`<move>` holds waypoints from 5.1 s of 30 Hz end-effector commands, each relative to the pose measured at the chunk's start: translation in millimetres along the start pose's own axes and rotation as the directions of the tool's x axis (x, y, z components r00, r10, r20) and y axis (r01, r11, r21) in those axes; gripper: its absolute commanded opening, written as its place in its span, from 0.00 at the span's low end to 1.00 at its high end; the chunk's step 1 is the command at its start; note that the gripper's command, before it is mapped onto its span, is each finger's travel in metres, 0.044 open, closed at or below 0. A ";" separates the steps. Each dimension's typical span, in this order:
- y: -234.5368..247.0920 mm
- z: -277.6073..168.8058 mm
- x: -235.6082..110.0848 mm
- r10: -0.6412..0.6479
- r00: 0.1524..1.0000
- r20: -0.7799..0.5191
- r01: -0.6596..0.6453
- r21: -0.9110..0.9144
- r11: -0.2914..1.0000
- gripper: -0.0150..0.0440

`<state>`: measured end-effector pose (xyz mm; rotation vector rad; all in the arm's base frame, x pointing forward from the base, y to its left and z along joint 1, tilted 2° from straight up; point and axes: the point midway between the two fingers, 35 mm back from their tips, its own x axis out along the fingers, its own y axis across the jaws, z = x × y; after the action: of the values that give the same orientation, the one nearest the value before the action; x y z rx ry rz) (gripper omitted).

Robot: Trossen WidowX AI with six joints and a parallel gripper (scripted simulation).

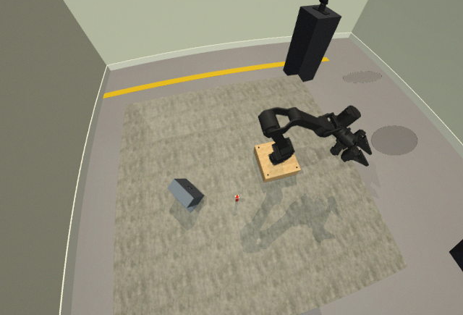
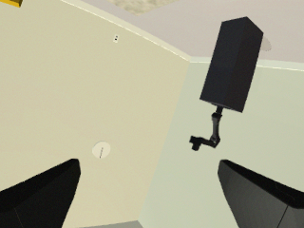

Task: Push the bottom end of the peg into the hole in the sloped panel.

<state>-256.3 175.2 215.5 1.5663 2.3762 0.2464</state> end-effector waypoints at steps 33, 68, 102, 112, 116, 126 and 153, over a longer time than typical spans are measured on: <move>76.6 37.3 62.6 0.195 0.955 0.223 -0.006 -0.642 0.767 1.00; 178.5 88.0 86.0 0.347 0.824 0.447 0.255 -0.840 0.479 1.00; 264.2 157.8 61.8 0.368 0.611 0.700 0.686 -0.701 0.194 1.00; 291.6 177.1 46.5 0.363 0.529 0.767 0.805 -0.589 0.072 1.00; 301.8 184.6 39.2 0.356 0.496 0.792 0.843 -0.538 0.023 1.00; 325.3 203.0 18.5 0.329 0.414 0.849 0.909 -0.405 -0.099 1.00; 370.3 246.3 -53.5 0.195 0.227 0.954 0.902 -0.130 -0.412 1.00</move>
<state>156.6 274.8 99.5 -0.5018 0.9561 0.6700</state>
